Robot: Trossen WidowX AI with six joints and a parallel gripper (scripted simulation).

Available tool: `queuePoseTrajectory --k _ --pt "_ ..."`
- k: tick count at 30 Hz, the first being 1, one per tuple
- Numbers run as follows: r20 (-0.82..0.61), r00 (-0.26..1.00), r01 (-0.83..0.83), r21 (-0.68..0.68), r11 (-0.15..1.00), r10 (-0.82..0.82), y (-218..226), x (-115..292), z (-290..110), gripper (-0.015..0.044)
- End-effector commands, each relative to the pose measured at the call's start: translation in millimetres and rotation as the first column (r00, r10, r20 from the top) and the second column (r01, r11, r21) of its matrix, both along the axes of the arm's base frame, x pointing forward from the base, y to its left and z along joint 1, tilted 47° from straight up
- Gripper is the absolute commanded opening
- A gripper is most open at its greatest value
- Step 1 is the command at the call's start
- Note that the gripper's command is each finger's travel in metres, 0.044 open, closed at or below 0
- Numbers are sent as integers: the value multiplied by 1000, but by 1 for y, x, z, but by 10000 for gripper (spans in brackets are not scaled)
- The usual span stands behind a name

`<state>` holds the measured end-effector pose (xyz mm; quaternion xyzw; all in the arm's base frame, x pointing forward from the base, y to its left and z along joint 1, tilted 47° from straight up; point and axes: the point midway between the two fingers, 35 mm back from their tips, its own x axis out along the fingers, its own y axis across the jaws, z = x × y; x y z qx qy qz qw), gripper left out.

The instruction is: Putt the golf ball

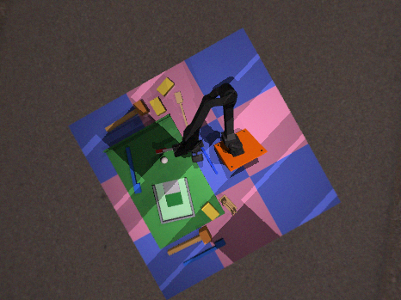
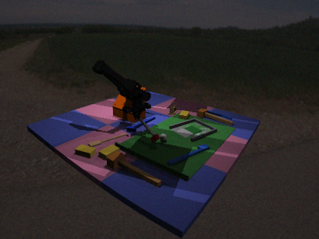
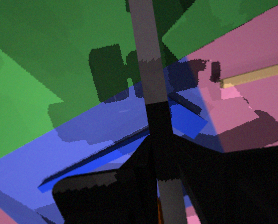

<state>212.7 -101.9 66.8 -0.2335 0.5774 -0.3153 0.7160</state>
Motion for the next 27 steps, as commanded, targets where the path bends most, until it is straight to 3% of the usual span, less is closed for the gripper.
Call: queuePoseTrajectory --k 1,27 --pt "1 1000 0 0 1000 0 1 0 0 0" --pt "-9 1000 -1 -3 1000 1 -20 -4 15 0"
